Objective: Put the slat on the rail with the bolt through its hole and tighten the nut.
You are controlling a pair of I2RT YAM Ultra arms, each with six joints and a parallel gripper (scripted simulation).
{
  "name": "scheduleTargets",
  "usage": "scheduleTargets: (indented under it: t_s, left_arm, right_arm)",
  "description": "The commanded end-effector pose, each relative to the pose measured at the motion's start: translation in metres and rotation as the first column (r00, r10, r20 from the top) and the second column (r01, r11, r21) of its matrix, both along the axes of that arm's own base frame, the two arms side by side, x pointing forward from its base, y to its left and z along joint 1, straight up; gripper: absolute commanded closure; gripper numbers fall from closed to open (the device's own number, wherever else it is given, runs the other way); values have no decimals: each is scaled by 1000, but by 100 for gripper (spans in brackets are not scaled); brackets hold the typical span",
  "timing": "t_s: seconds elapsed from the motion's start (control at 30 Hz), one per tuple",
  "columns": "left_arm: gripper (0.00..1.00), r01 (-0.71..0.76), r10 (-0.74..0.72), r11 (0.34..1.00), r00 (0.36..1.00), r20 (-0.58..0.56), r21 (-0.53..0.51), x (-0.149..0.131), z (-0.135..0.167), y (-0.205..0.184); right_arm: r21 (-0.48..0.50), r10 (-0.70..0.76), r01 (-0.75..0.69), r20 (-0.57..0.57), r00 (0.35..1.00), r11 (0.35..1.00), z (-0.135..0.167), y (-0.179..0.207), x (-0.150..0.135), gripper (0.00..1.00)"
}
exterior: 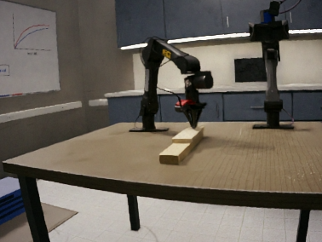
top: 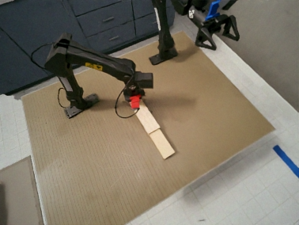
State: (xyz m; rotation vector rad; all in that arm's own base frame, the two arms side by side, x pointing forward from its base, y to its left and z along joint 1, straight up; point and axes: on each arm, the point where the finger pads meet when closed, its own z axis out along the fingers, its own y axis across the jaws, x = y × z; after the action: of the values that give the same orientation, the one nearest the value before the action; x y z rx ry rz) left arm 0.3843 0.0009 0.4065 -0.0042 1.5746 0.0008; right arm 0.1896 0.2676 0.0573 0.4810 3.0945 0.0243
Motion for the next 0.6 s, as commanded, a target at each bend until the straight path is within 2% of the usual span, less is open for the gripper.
scheduleTargets:
  t_s: [0.0,0.17,0.33,0.57]
  left_arm:
    - [0,0,0,1000,1000,12,0,-1,5,0]
    - [0,0,0,1000,1000,12,0,-1,5,0]
    - [0,0,0,1000,1000,12,0,-1,5,0]
    - [0,0,0,1000,1000,12,0,-1,5,0]
  right_arm:
    - [-10,-218,217,-13,976,976,-11,0,4,88]
    - [-11,-406,405,-15,914,914,-11,0,3,88]
    - [-12,-578,577,-15,816,816,-11,0,3,88]
    - [-13,-625,625,-16,781,781,-11,0,3,88]
